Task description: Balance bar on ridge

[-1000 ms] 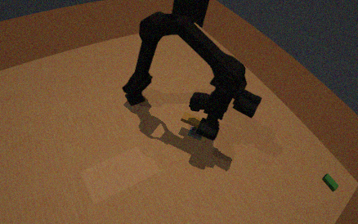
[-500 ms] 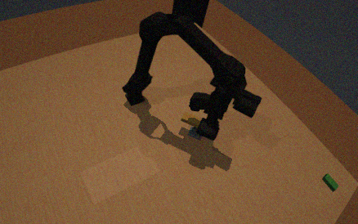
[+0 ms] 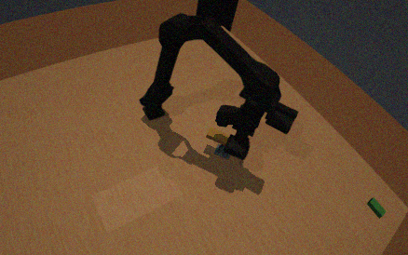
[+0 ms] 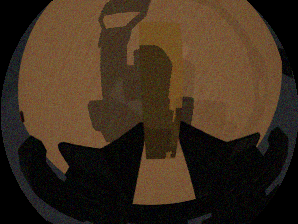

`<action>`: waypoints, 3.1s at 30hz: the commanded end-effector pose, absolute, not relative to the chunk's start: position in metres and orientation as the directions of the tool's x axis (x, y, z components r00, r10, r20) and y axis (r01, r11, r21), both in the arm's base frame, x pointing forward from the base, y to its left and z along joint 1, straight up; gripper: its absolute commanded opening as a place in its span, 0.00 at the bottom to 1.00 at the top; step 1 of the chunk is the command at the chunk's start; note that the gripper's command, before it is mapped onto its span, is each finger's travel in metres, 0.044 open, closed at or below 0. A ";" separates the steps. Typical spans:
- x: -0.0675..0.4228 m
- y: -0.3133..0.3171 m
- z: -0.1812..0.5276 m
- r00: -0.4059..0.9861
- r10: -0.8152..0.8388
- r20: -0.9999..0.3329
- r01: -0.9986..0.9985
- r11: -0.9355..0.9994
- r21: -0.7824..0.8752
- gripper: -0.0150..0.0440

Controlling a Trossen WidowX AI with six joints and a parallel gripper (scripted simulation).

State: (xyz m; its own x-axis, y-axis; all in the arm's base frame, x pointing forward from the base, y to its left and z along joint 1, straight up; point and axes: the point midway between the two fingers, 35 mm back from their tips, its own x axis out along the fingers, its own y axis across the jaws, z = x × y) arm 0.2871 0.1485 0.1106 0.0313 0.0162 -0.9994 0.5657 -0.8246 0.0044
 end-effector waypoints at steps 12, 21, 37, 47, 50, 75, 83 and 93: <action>0.287 0.148 0.111 0.031 0.016 -0.999 0.566 -0.825 0.004 0.54; 0.287 0.148 0.111 0.031 0.016 -0.999 0.566 -0.825 0.004 0.55; 0.287 0.148 0.111 0.031 0.016 -0.999 0.566 -0.825 0.004 0.57; 0.287 0.148 0.111 0.031 0.016 -0.999 0.566 -0.825 0.004 0.79; 0.287 0.148 0.111 0.031 0.016 -0.999 0.566 -0.825 0.004 0.92; 0.284 0.147 0.211 0.032 0.016 -0.999 0.566 -0.825 0.005 1.00; 0.284 0.147 0.211 0.032 0.016 -0.999 0.566 -0.825 0.005 1.00; 0.284 0.147 0.211 0.032 0.016 -0.999 0.566 -0.825 0.005 1.00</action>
